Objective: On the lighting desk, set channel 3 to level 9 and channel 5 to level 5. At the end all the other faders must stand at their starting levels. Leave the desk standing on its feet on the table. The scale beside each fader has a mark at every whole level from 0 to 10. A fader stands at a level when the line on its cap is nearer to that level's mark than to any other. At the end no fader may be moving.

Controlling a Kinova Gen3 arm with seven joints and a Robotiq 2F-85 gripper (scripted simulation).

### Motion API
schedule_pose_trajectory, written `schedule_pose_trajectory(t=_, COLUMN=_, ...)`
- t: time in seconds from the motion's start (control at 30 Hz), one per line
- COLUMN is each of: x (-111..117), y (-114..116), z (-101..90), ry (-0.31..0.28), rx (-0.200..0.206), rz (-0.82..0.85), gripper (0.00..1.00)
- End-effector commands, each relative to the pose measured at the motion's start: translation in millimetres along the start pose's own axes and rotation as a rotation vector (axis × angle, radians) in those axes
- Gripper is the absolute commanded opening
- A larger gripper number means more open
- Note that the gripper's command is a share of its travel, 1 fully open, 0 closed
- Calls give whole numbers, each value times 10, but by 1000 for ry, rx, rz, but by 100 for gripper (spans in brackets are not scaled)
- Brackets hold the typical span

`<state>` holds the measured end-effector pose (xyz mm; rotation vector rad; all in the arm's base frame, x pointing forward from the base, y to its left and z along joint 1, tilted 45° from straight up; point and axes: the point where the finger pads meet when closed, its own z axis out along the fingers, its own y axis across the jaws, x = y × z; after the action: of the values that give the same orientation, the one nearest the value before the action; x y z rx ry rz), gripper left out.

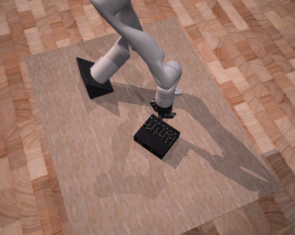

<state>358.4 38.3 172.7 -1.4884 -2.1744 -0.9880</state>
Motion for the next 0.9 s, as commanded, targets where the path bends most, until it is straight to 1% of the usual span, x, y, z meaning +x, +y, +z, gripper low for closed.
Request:
schedule_pose_trajectory(t=0.0, x=-2, y=3, z=-4, ry=-1, rx=-1, rz=0, gripper=0)
schedule_pose_trajectory(t=0.43, x=-2, y=3, z=3, ry=-1, rx=-1, rz=0, gripper=0)
schedule_pose_trajectory(t=0.87, x=-2, y=3, z=48, ry=-1, rx=-1, rz=0, gripper=0)
